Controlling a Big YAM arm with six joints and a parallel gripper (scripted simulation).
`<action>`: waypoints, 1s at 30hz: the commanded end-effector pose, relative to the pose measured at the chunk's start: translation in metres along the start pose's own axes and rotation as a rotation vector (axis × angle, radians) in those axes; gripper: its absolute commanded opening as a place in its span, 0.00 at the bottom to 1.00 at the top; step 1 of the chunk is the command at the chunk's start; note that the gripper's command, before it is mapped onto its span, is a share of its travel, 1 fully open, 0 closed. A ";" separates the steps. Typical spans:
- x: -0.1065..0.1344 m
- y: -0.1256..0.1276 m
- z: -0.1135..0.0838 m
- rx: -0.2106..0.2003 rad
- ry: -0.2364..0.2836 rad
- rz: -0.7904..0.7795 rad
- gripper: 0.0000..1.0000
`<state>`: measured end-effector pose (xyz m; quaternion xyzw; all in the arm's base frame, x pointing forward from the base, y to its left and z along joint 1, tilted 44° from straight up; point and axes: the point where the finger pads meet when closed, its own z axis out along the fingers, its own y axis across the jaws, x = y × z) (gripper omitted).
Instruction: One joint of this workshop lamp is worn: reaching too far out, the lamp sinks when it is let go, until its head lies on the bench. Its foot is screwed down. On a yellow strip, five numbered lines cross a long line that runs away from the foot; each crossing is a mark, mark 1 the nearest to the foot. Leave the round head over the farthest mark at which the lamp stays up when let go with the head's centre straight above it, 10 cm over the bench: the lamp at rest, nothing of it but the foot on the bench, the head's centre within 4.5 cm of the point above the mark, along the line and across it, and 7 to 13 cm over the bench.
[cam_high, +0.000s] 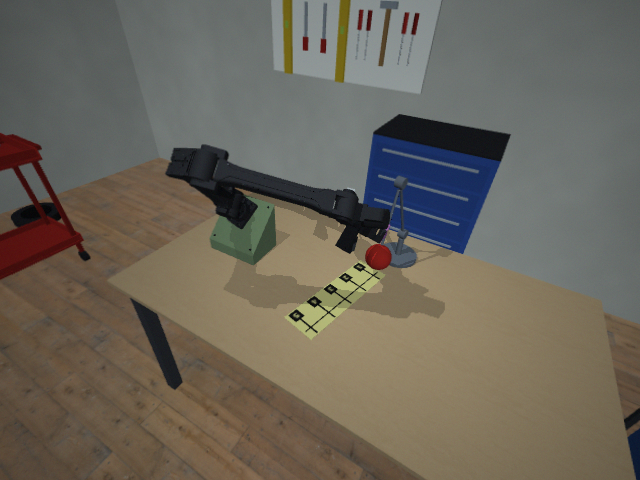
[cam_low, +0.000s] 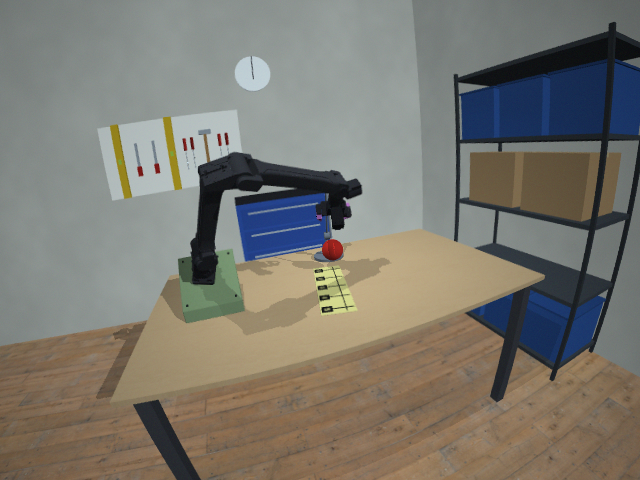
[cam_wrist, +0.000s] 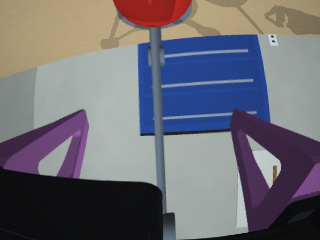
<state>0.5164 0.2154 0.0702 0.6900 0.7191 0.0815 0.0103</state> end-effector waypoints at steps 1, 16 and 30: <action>0.011 0.000 0.016 -0.004 0.002 -0.018 1.00; 0.008 0.000 0.052 0.001 0.001 -0.014 1.00; 0.006 0.000 0.083 0.001 0.001 -0.014 1.00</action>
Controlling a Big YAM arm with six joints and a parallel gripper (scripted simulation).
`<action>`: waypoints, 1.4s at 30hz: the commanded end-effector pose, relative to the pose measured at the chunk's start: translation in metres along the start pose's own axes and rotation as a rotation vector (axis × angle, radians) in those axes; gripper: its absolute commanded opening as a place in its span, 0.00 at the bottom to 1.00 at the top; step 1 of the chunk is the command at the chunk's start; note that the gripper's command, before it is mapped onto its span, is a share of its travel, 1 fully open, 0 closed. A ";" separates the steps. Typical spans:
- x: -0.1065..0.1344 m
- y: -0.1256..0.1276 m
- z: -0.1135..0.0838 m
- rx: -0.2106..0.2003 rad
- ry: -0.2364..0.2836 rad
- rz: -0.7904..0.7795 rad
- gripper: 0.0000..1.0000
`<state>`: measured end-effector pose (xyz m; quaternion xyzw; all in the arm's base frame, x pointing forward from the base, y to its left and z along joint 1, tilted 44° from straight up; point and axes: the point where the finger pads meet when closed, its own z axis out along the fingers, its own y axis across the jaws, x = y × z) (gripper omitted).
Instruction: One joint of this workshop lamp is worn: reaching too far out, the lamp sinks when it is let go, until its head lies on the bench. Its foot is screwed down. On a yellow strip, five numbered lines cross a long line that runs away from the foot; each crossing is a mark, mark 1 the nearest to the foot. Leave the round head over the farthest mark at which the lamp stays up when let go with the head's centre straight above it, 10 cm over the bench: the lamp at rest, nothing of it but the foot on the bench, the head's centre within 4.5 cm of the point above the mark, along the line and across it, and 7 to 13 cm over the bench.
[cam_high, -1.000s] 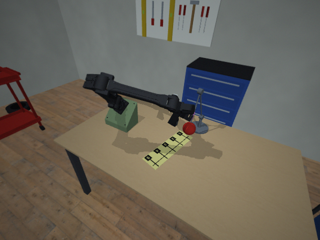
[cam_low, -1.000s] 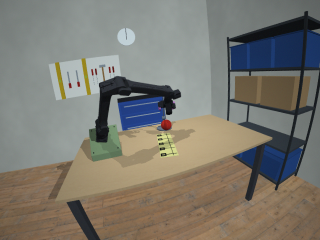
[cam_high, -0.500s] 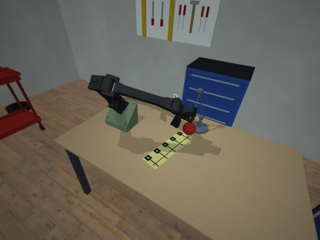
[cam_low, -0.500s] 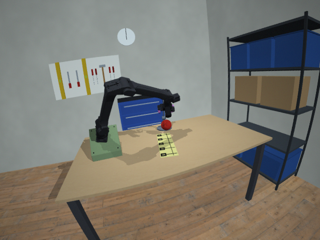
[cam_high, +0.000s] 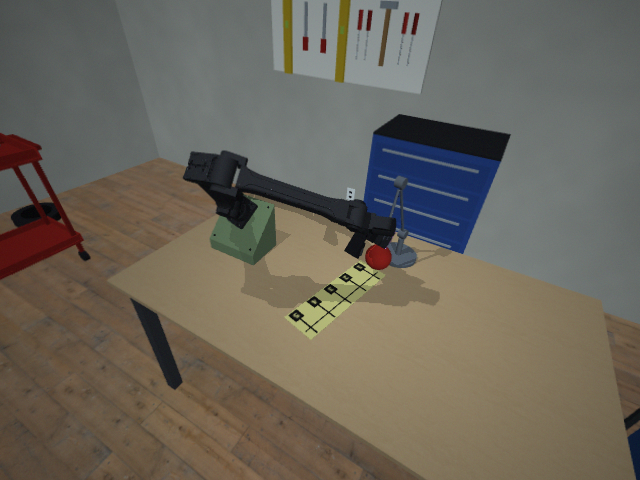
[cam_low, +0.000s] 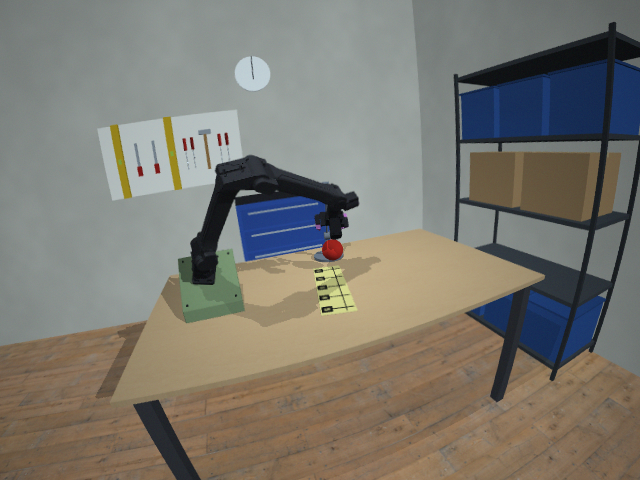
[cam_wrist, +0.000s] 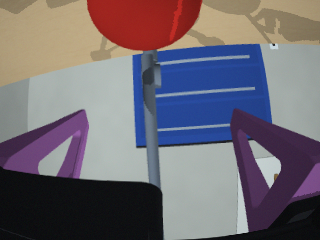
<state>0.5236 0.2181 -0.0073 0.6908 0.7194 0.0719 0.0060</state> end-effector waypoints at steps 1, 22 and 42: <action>0.011 0.003 0.008 -0.019 0.008 -0.016 1.00; 0.023 0.006 0.034 -0.038 0.014 -0.032 1.00; 0.026 0.007 0.036 -0.042 0.016 -0.036 1.00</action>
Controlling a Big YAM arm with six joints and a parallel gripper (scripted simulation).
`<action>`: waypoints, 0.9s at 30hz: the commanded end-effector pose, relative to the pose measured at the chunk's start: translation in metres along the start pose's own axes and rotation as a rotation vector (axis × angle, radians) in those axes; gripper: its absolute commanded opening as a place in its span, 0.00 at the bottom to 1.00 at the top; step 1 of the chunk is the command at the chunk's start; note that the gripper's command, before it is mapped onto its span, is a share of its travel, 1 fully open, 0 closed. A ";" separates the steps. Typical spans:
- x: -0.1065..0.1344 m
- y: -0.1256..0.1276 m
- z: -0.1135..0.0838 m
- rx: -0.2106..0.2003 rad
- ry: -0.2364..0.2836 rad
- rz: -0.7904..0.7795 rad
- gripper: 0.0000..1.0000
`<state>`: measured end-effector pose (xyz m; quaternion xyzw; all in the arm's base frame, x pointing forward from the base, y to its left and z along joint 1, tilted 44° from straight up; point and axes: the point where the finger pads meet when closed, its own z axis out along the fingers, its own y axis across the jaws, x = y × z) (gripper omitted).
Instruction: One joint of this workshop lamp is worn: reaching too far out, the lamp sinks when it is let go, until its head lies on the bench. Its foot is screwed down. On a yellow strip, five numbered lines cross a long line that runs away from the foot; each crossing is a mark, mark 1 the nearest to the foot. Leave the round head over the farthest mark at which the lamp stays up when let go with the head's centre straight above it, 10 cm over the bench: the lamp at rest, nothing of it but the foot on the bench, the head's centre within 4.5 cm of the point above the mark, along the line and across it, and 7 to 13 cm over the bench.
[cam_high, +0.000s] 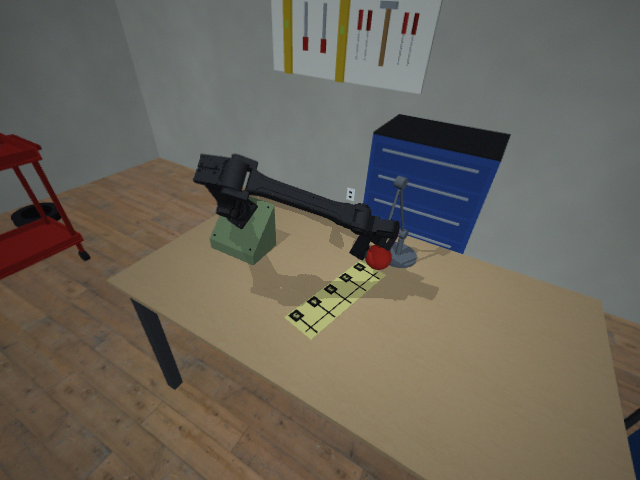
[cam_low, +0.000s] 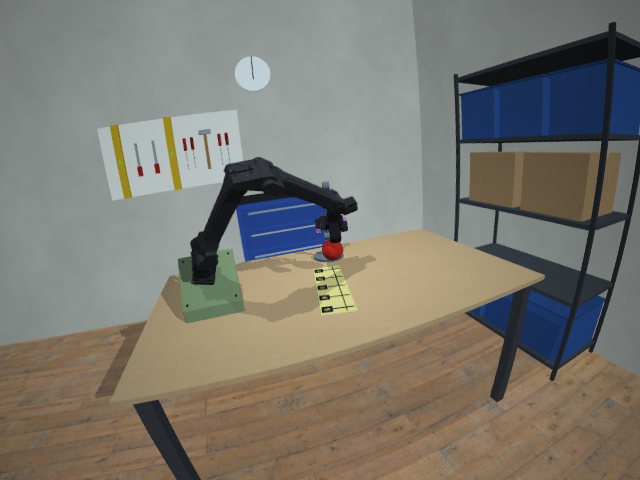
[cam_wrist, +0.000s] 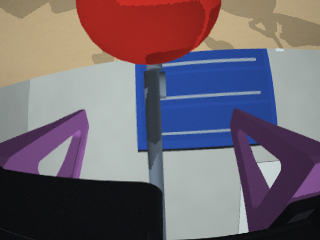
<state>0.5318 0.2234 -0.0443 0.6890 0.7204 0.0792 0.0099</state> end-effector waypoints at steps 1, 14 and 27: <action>0.024 0.003 -0.001 -0.026 0.011 -0.031 1.00; 0.034 0.003 0.000 -0.026 0.011 -0.031 1.00; 0.033 0.005 -0.001 -0.026 0.011 -0.031 1.00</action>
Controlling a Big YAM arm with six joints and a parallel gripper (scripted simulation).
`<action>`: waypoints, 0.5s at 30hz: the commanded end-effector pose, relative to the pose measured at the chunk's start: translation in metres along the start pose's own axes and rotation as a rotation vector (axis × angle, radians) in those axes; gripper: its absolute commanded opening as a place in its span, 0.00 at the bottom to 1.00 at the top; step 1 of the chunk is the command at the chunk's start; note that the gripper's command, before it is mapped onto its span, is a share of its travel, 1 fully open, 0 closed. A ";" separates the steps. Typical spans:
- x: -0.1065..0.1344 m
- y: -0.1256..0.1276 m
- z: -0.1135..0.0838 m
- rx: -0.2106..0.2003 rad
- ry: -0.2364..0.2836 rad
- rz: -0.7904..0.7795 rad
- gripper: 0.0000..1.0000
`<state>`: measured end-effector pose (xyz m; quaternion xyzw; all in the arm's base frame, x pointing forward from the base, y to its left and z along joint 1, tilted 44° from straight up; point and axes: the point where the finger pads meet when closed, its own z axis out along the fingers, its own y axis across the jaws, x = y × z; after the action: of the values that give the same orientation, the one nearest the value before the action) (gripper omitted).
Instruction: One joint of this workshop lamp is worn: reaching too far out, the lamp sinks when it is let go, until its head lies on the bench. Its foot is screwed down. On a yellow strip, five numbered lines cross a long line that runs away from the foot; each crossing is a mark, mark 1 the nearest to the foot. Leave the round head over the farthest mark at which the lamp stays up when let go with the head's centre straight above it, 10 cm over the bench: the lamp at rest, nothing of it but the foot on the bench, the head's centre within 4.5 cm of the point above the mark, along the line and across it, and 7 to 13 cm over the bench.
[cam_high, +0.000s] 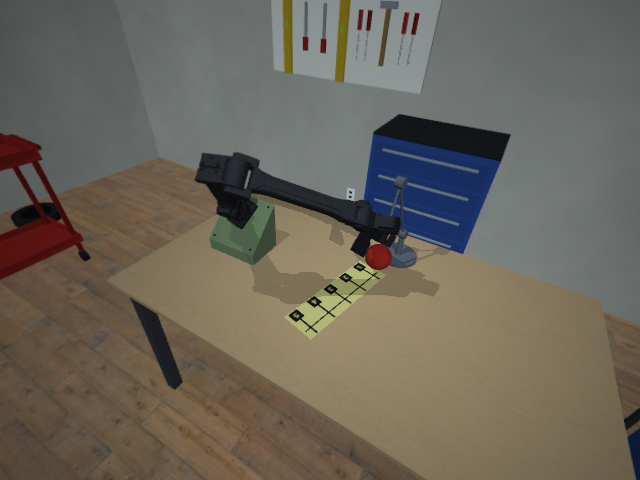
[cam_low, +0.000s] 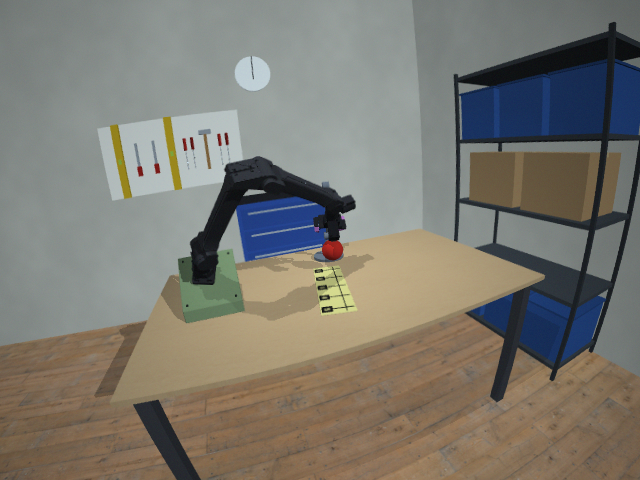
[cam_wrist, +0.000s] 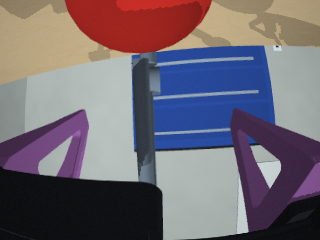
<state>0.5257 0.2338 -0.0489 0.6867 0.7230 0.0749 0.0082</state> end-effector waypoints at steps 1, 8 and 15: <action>0.023 0.012 -0.007 -0.035 0.014 -0.025 1.00; 0.020 0.013 -0.008 -0.035 0.014 -0.025 1.00; 0.020 0.013 -0.008 -0.035 0.014 -0.025 1.00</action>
<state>0.5257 0.2339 -0.0488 0.6867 0.7230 0.0750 0.0082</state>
